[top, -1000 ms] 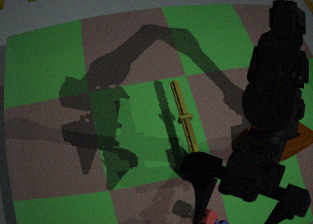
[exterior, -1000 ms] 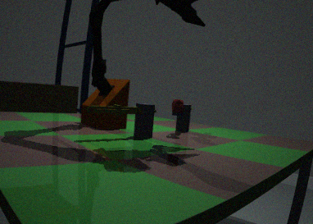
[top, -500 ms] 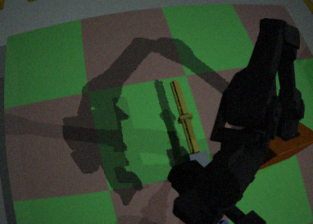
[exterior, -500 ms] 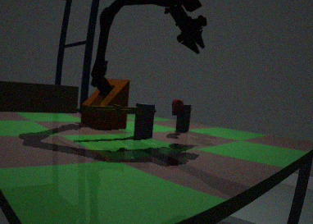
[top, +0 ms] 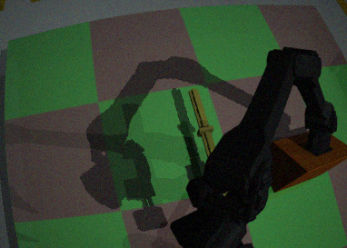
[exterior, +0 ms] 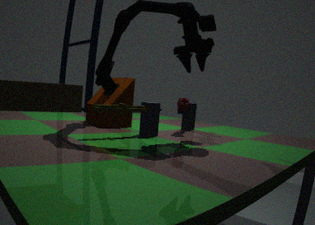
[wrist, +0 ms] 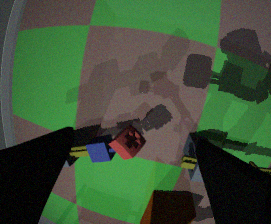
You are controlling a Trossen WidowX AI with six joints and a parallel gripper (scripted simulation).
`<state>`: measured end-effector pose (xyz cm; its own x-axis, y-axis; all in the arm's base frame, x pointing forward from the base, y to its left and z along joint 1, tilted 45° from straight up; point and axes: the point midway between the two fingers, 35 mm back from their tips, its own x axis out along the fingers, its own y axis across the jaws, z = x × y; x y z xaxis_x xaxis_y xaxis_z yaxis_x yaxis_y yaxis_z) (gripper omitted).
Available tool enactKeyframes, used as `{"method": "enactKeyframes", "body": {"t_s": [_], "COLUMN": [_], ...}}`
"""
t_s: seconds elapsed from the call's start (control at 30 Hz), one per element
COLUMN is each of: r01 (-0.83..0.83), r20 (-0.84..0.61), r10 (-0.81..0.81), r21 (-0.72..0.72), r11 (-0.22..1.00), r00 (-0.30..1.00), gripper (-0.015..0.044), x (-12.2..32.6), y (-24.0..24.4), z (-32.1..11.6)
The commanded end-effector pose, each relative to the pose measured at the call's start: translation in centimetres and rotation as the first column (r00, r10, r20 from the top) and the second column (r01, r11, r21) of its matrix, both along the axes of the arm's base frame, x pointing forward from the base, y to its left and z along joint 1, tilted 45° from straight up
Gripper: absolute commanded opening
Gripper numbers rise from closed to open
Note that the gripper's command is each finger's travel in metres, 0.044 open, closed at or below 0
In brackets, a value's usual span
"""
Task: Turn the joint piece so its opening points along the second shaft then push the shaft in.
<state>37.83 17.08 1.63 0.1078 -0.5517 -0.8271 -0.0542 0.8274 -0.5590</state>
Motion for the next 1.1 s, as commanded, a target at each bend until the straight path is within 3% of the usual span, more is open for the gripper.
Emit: {"method": "enactKeyframes", "body": {"t_s": [0.0,0.33,0.67,1.07], "r01": [0.094,0.147,0.327,0.495], "r20": [-0.012,0.003,0.256,0.521], "r10": [-0.096,-0.148,-0.282,-0.400], "r21": [-0.112,-0.172,-0.155,-0.052], "r11": [0.989,0.974,0.932,0.867], "r00": [0.995,0.989,0.925,0.754], "gripper": [0.0440,0.0440,0.0440,0.0440], "x": [-0.3,-0.5,-0.7,-1.1], "y": [-2.6,-3.9,-4.4,-5.0], "z": [-1.0,-1.4,-2.3,-3.1]}}
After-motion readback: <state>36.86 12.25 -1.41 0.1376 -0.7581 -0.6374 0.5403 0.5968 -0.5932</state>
